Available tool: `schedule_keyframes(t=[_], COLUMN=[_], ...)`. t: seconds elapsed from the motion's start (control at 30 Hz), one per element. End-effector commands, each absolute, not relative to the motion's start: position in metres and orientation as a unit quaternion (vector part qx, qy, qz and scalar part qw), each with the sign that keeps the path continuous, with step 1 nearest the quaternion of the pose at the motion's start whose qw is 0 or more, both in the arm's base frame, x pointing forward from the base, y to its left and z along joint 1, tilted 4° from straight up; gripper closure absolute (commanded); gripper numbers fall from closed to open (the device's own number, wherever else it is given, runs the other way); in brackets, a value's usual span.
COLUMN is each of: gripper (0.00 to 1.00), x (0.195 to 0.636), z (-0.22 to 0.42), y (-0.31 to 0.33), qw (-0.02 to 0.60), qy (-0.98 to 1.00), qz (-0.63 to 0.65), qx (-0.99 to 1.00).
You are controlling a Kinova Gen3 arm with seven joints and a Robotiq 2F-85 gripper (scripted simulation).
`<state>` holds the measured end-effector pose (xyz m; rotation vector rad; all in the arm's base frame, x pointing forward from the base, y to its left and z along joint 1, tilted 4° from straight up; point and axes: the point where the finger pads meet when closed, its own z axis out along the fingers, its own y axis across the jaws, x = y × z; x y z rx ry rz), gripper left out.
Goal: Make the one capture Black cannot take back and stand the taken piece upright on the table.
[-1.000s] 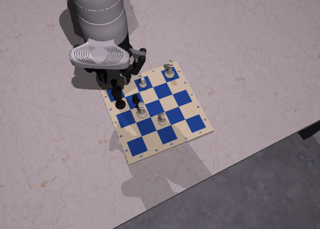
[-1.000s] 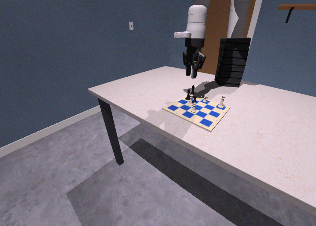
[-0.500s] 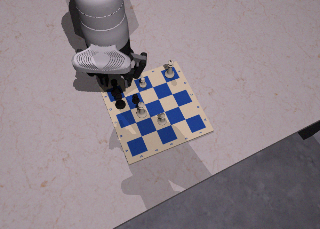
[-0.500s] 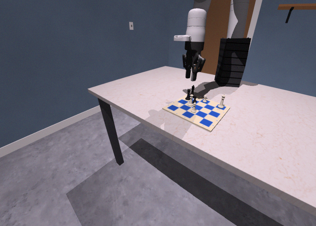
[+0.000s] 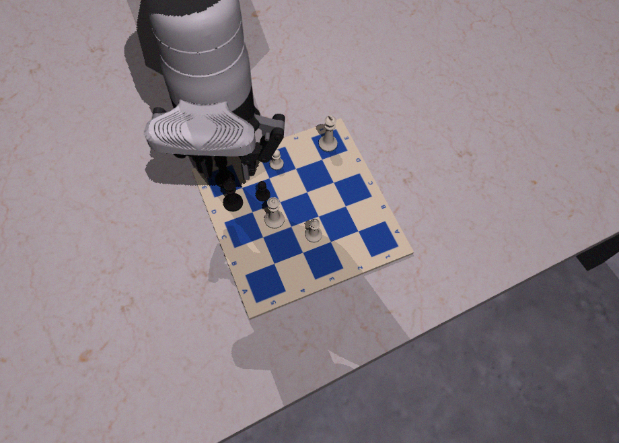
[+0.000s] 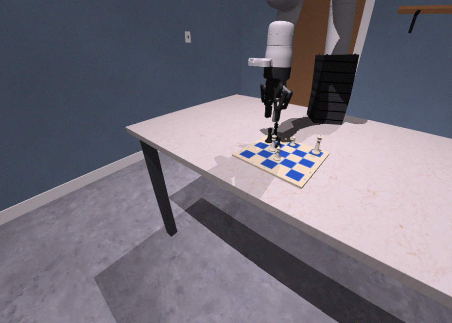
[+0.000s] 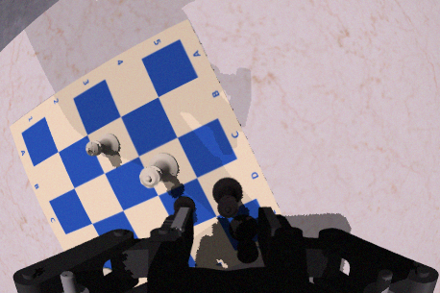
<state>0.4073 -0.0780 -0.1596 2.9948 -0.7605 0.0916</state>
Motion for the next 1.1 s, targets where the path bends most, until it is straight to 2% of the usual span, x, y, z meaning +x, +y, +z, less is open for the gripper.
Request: schedule_keyframes(t=[0.0,1.07], gripper=[0.59,0.59], x=[0.406,0.406], z=[-0.165,-0.178], y=[-0.080,-0.080], qw=[0.026,0.026], qy=[-0.246,-0.246], qz=[0.028,0.028], qx=[0.968,0.968])
